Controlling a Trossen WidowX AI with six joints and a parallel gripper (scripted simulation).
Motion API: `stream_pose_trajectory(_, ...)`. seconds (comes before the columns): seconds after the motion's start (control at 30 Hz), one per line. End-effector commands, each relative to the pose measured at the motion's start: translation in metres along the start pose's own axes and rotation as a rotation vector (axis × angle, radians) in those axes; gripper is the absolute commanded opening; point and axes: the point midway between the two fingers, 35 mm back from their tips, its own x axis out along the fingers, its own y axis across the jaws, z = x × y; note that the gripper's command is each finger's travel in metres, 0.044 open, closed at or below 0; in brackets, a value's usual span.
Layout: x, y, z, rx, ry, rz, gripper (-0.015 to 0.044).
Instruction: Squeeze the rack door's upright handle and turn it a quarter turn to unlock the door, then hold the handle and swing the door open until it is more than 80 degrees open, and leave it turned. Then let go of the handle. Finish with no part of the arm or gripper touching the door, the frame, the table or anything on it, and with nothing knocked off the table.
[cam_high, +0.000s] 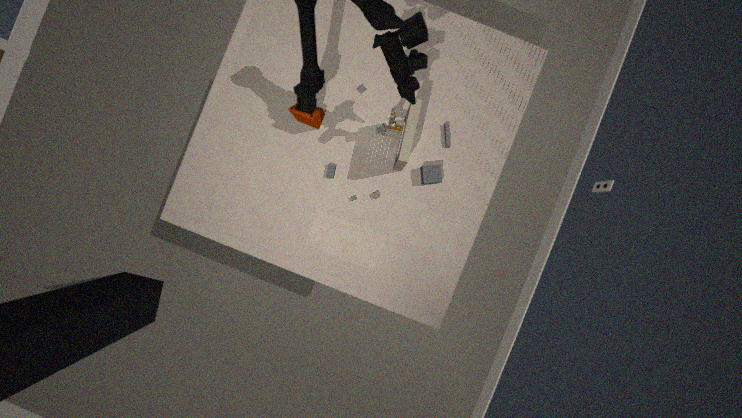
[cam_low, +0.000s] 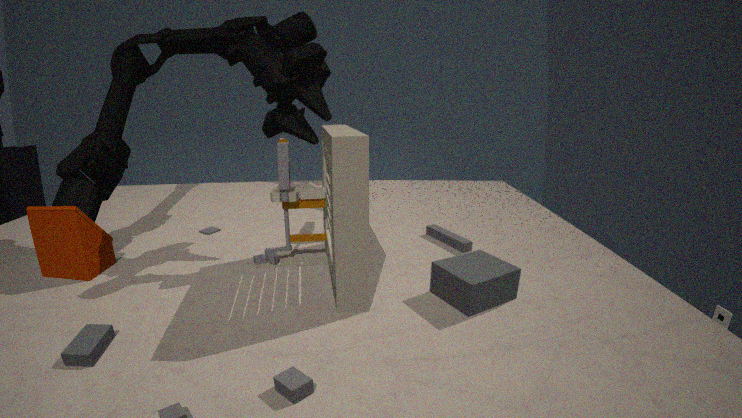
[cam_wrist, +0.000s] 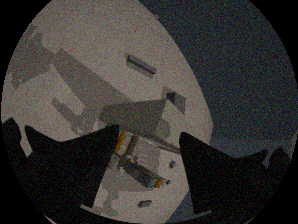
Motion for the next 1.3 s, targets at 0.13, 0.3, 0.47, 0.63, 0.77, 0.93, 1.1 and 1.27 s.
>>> stream_pose_trajectory(0.13, 0.006, -0.014, -0.020, 0.055, 0.141, 0.110, 0.0281)
stream_pose_trajectory(0.3, 0.006, -0.022, -0.033, 0.110, 0.221, 0.193, 0.0281)
stream_pose_trajectory(0.47, 0.005, -0.029, -0.045, 0.176, 0.284, 0.282, 0.0281)
stream_pose_trajectory(0.63, 0.001, -0.037, -0.053, 0.253, 0.329, 0.373, 0.0281)
stream_pose_trajectory(0.77, -0.004, -0.043, -0.058, 0.322, 0.353, 0.447, 0.0281)
stream_pose_trajectory(0.93, -0.010, -0.051, -0.062, 0.416, 0.366, 0.538, 0.0281)
stream_pose_trajectory(1.1, -0.014, -0.056, -0.064, 0.466, 0.366, 0.582, 0.0281)
stream_pose_trajectory(1.27, -0.009, -0.053, -0.065, 0.467, 0.377, 0.583, 0.0281)
